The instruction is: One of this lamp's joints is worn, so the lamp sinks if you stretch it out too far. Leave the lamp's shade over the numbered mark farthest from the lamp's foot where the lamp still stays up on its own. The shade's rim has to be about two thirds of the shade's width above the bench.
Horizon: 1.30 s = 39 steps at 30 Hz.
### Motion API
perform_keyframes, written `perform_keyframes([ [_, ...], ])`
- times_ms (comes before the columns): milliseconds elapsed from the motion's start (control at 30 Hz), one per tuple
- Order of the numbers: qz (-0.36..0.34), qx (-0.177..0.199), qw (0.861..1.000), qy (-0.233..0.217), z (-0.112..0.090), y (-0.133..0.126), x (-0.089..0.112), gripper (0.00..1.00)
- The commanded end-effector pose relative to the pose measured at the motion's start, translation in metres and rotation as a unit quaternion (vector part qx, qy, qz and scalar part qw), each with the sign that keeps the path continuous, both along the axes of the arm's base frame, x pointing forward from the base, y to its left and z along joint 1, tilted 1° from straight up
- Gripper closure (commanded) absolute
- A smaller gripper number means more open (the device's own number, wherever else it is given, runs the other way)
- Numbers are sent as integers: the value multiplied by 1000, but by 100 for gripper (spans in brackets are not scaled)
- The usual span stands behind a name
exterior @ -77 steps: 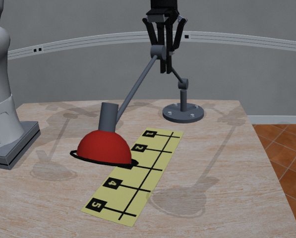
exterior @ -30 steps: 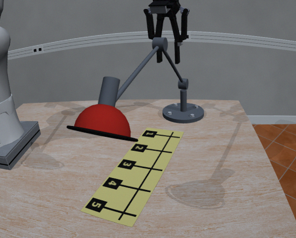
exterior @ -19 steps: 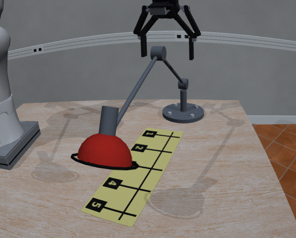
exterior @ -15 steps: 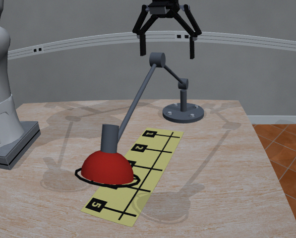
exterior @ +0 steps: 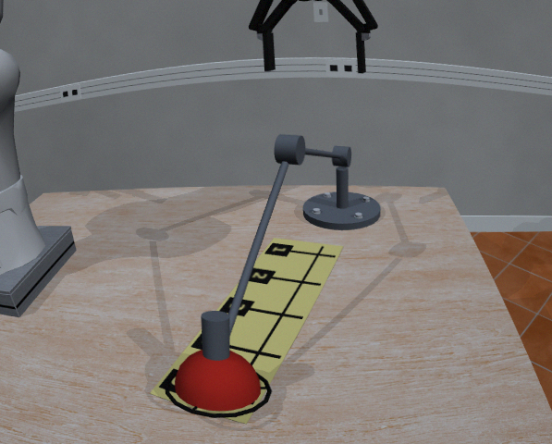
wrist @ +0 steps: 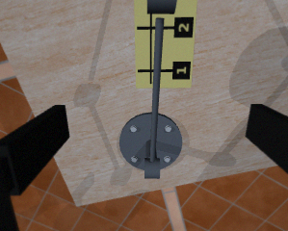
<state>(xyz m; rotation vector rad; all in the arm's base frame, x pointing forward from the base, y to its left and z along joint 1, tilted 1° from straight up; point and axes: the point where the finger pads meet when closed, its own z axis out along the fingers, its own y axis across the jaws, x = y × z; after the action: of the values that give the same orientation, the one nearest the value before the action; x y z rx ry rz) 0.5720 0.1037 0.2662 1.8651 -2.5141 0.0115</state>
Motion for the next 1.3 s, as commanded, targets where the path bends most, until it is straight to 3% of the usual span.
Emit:
perform_keyframes([
  [0, -5, -3, 1000, 9, 8, -1, -6, 0],
  [433, 0, 0, 1000, -1, 58, 0, -1, 0],
  [1067, 3, 3, 1000, -10, 55, 2, 6, 0],
  [1267, 3, 3, 1000, -9, 56, -22, -4, 0],
])
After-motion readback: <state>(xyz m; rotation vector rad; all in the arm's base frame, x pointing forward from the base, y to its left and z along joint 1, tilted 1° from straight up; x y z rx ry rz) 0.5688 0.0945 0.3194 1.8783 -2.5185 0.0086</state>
